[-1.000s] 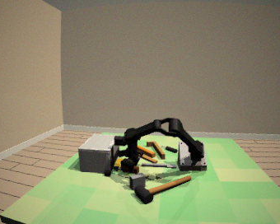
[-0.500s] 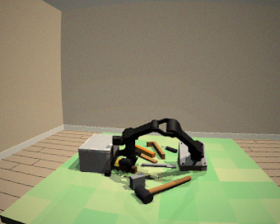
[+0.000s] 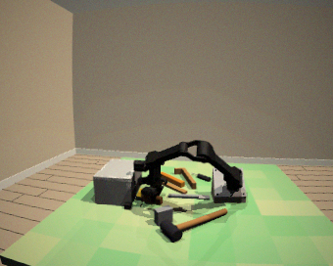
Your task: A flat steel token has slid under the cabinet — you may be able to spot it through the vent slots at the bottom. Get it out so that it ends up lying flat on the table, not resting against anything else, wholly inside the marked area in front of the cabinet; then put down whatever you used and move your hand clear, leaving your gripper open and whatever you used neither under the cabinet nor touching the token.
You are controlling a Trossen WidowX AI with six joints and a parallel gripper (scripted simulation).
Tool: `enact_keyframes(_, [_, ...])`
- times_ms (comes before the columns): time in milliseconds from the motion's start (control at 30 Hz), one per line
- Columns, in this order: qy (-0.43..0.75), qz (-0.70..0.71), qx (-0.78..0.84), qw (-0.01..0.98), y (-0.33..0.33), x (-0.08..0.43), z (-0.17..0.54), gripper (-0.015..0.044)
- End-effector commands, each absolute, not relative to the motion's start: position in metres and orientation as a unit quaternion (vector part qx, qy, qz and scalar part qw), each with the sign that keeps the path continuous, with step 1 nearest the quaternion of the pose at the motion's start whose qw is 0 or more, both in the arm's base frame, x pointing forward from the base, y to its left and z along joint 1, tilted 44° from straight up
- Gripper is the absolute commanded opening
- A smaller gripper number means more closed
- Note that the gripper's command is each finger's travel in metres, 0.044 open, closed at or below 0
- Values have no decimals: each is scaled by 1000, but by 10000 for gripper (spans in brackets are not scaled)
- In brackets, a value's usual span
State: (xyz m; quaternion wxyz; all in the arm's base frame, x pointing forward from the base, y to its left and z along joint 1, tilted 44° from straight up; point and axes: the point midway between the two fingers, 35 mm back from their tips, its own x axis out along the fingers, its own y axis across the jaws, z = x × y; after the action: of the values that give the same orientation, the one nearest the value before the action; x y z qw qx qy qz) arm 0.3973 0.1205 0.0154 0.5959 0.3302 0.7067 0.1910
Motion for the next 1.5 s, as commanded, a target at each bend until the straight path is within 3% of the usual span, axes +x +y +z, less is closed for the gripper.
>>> enact_keyframes(0, [708,188,326,598,115,395,9,0])
enact_keyframes(1467, [708,188,326,597,116,367,14,0])
